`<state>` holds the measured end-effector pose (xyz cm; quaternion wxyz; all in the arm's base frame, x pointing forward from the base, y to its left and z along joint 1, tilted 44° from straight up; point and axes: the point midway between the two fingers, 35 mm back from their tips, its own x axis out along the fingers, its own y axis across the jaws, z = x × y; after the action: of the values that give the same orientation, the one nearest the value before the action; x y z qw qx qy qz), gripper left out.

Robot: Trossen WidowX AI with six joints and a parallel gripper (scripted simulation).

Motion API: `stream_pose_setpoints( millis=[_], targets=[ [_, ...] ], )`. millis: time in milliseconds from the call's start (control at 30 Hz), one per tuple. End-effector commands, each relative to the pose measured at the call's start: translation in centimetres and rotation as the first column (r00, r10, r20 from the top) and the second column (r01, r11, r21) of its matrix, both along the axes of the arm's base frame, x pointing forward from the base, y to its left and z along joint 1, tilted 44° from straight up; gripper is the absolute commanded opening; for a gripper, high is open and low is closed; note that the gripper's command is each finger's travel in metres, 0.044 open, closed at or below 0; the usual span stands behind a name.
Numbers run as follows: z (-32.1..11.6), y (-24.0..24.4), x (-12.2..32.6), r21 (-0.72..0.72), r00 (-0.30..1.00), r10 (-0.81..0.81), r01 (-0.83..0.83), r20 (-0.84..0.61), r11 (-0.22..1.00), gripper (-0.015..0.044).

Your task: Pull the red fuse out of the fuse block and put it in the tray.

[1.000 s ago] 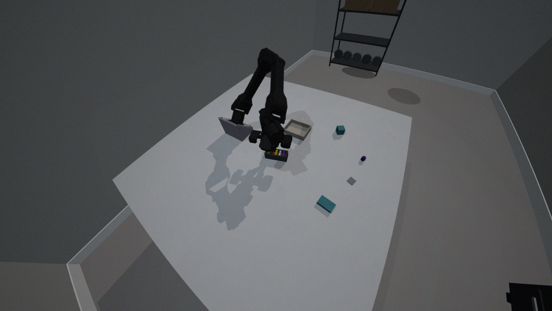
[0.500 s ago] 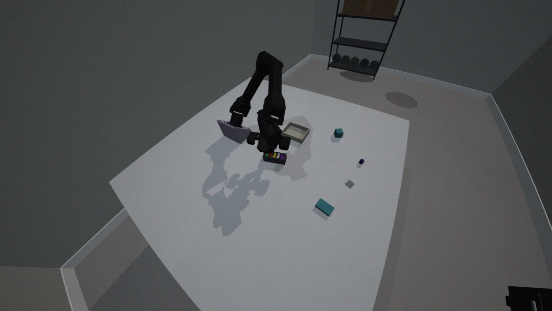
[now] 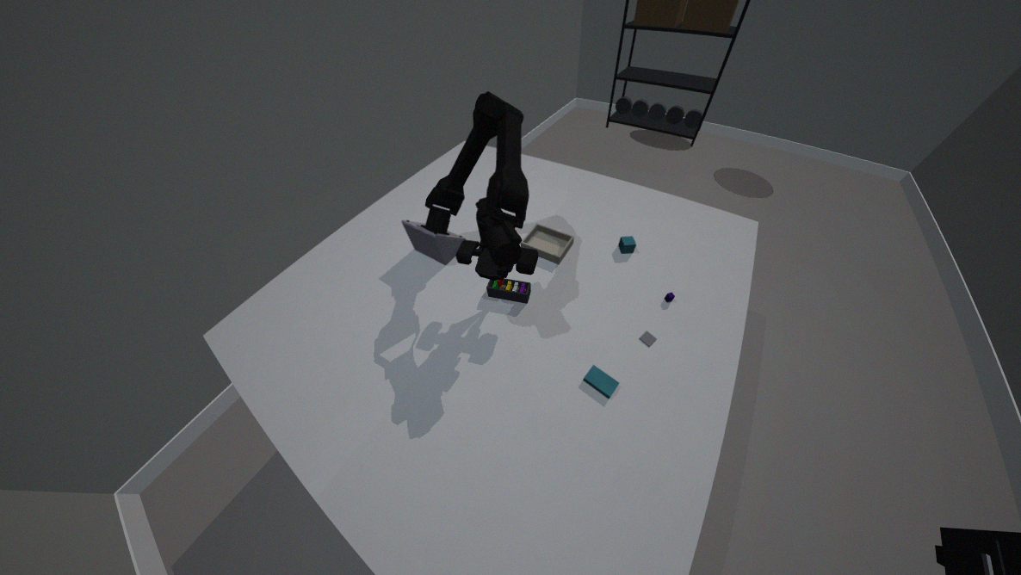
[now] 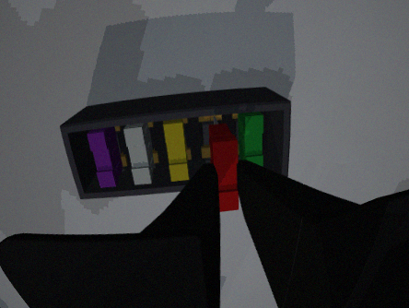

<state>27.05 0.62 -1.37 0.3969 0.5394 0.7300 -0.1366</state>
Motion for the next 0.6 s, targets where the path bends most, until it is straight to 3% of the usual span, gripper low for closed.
stream_pose_setpoints(
  millis=[0,567],
  targets=[
    [0.30,-0.23,0.10,-0.004,1.000,0.004,-0.004,0.008,1.000,0.0000],
    [1.18,-1.05,0.21,-0.004,1.000,0.004,-0.003,0.008,1.000,0.0000]
  ],
)
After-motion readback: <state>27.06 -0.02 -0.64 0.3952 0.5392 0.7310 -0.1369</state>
